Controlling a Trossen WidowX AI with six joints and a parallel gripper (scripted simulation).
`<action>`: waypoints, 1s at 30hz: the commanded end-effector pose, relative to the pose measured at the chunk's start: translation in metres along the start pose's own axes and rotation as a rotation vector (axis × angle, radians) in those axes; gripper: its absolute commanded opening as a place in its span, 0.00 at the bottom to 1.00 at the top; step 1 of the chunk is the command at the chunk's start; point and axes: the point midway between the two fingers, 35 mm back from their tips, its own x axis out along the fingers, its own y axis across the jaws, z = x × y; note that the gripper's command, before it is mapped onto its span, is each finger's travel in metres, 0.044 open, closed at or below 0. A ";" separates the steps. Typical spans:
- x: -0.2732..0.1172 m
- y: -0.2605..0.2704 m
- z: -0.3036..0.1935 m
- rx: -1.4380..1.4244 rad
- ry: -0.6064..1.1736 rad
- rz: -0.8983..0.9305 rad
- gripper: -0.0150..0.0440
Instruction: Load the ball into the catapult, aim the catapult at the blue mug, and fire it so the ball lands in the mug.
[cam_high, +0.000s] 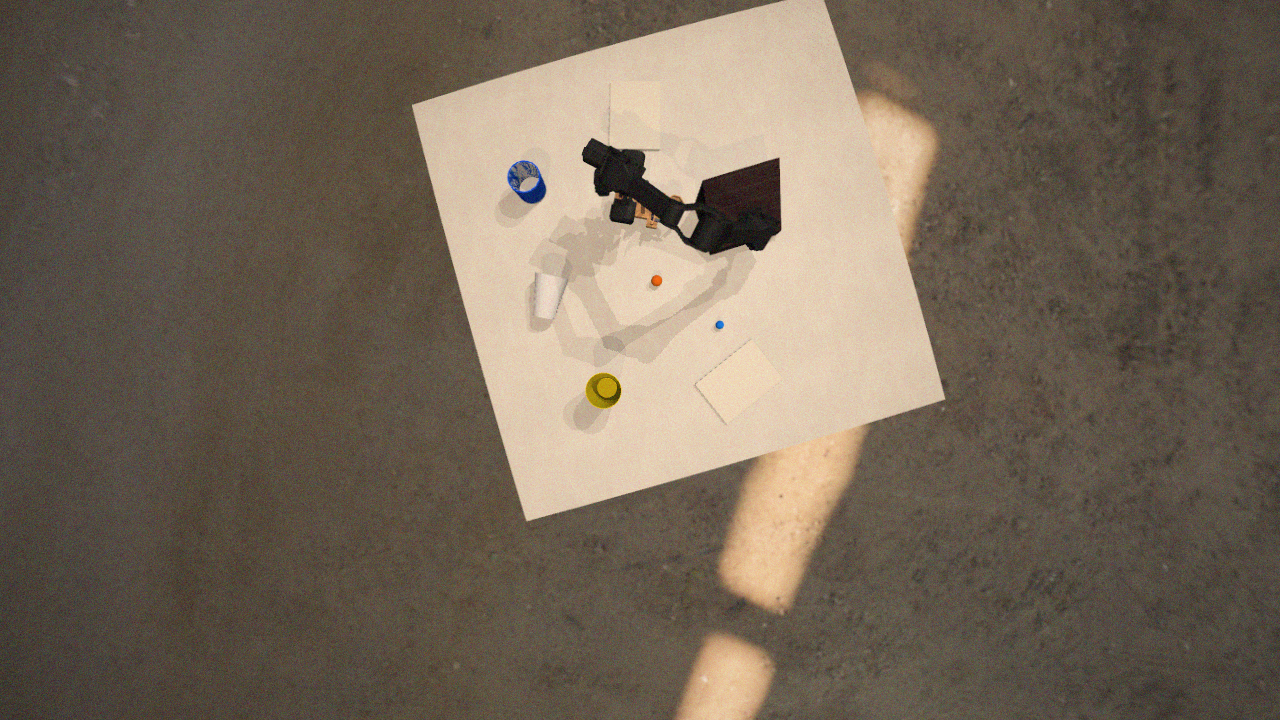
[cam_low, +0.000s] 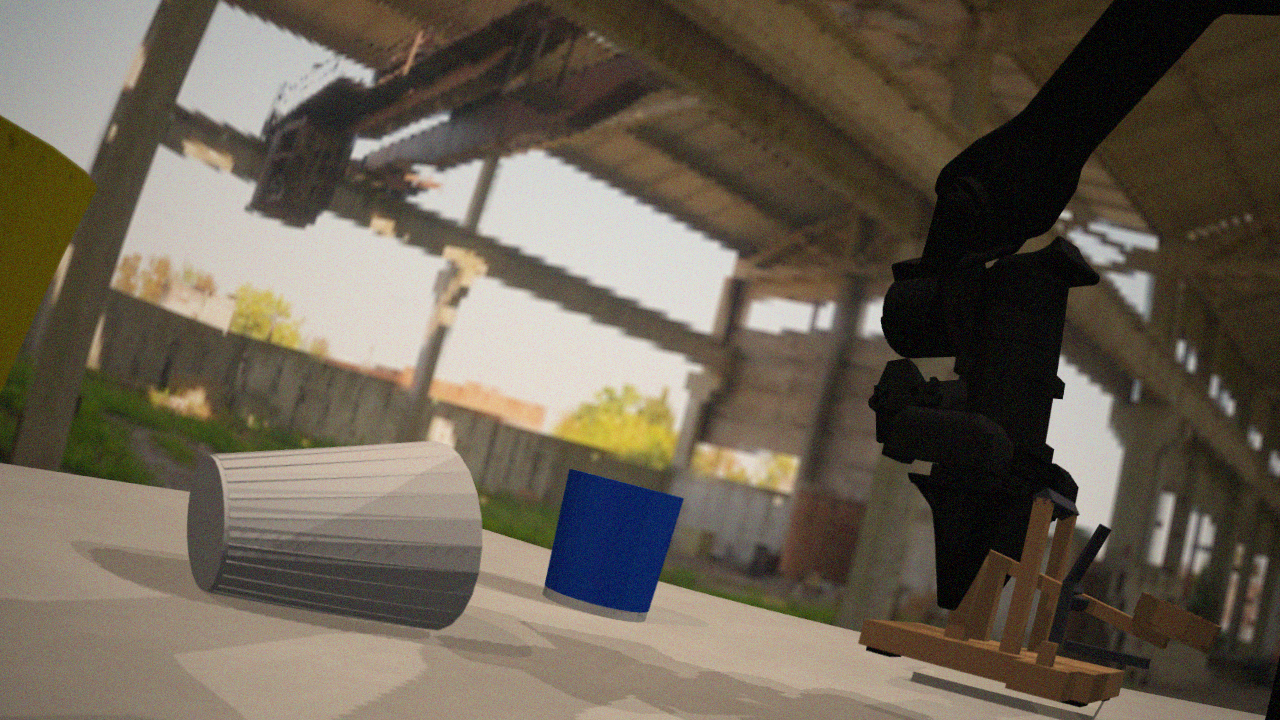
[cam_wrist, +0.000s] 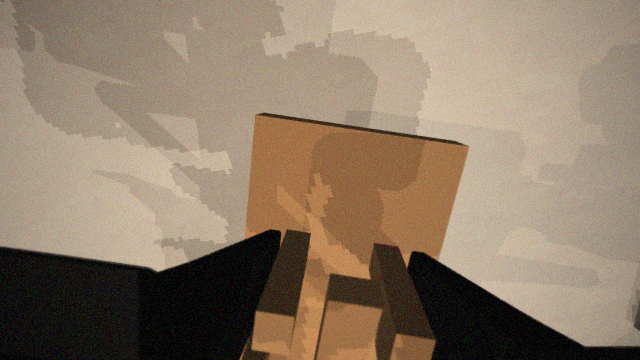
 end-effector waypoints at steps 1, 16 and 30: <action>0.002 -0.001 0.001 0.003 -0.009 -0.001 0.25; 0.027 -0.001 0.002 0.004 -0.010 0.001 0.25; 0.037 -0.001 0.000 -0.001 0.004 -0.003 0.34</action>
